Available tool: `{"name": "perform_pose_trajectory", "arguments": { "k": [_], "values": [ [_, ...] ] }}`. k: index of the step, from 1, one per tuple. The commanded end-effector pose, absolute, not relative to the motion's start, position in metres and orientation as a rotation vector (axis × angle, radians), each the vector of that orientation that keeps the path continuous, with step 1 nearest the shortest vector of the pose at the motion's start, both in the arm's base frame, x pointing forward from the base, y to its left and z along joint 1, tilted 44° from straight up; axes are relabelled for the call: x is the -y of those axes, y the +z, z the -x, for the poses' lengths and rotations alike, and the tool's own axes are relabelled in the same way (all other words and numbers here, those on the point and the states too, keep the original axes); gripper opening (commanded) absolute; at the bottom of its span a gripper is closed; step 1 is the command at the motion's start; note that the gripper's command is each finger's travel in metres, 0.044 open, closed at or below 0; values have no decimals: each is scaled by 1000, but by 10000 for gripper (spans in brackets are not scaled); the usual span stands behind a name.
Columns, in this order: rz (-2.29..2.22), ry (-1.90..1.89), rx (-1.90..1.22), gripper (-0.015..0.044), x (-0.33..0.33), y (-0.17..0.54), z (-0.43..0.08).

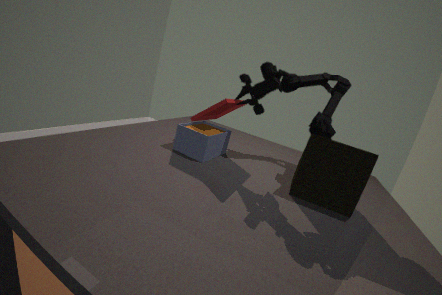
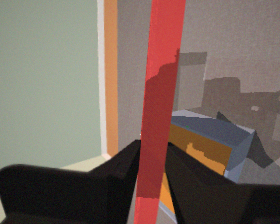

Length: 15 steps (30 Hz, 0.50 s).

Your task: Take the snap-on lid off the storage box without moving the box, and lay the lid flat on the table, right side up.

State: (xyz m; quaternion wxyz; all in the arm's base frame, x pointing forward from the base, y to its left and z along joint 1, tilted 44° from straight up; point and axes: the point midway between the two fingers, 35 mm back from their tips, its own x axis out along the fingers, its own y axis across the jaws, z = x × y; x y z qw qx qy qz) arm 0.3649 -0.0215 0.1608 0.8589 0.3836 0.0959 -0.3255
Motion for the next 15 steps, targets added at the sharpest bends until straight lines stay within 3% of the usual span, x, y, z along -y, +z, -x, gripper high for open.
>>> {"name": "perform_pose_trajectory", "arguments": {
  "k": [1,15],
  "values": [
    [-809,-673,-198,0,25,169,-365],
    [-808,-673,-197,0,45,188,-359]
  ]
}}
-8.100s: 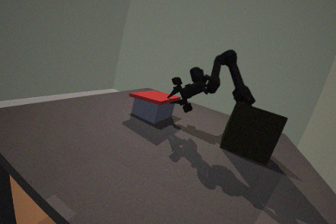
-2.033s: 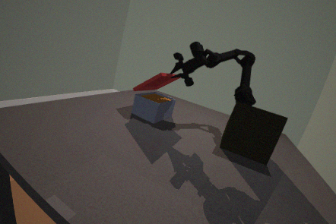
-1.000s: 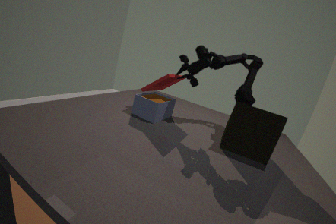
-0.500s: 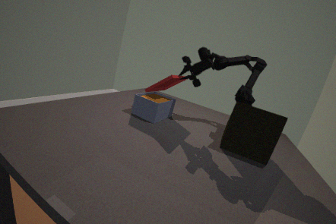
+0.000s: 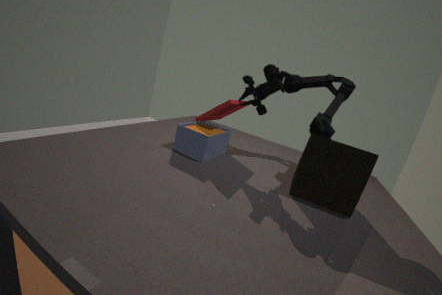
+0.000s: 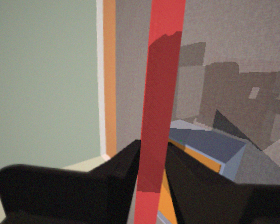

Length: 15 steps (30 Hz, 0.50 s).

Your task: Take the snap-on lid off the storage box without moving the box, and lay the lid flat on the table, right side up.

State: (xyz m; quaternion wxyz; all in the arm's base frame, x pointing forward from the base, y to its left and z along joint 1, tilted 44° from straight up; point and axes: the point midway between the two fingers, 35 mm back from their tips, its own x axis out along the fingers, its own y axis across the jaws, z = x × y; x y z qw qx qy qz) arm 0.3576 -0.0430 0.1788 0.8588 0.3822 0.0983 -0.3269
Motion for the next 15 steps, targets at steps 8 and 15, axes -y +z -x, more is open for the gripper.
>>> {"name": "perform_pose_trajectory", "arguments": {
  "k": [8,15],
  "values": [
    [-807,-672,-197,0,57,199,-355],
    [-807,-672,-197,0,67,209,-352]
  ]
}}
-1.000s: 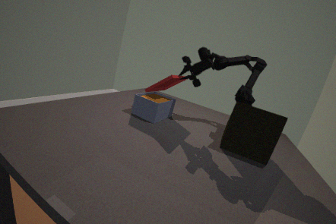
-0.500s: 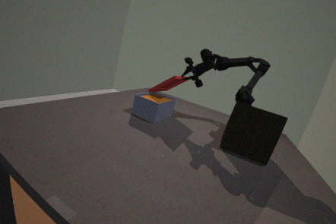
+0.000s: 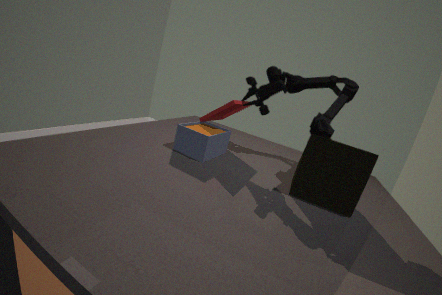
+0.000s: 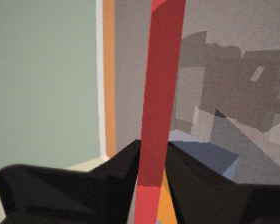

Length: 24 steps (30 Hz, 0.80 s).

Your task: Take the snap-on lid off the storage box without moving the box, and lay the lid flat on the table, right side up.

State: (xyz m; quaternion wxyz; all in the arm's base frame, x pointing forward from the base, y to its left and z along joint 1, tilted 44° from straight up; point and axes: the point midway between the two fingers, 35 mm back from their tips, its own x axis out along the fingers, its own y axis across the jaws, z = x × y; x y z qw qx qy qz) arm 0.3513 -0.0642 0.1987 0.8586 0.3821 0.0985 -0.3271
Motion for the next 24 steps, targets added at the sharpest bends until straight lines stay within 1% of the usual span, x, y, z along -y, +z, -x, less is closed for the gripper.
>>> {"name": "perform_pose_trajectory", "arguments": {
  "k": [1,24],
  "values": [
    [-807,-672,-197,0,68,210,-352],
    [-805,-672,-195,0,101,242,-342]
  ]
}}
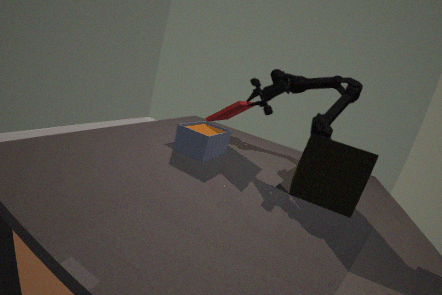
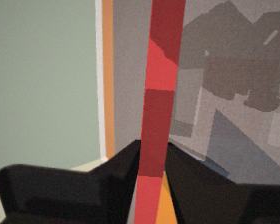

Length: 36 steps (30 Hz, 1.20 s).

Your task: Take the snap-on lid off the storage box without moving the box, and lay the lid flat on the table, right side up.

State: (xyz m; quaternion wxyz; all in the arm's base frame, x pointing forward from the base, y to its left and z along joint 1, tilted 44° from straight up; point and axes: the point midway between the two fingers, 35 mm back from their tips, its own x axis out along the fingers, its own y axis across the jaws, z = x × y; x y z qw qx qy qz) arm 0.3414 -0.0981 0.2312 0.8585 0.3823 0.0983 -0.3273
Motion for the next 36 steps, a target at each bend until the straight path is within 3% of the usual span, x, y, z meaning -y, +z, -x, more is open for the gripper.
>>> {"name": "perform_pose_trajectory", "arguments": {
  "k": [1,36],
  "values": [
    [-805,-672,-195,0,102,243,-341],
    [-802,-672,-192,0,141,276,-329]
  ]
}}
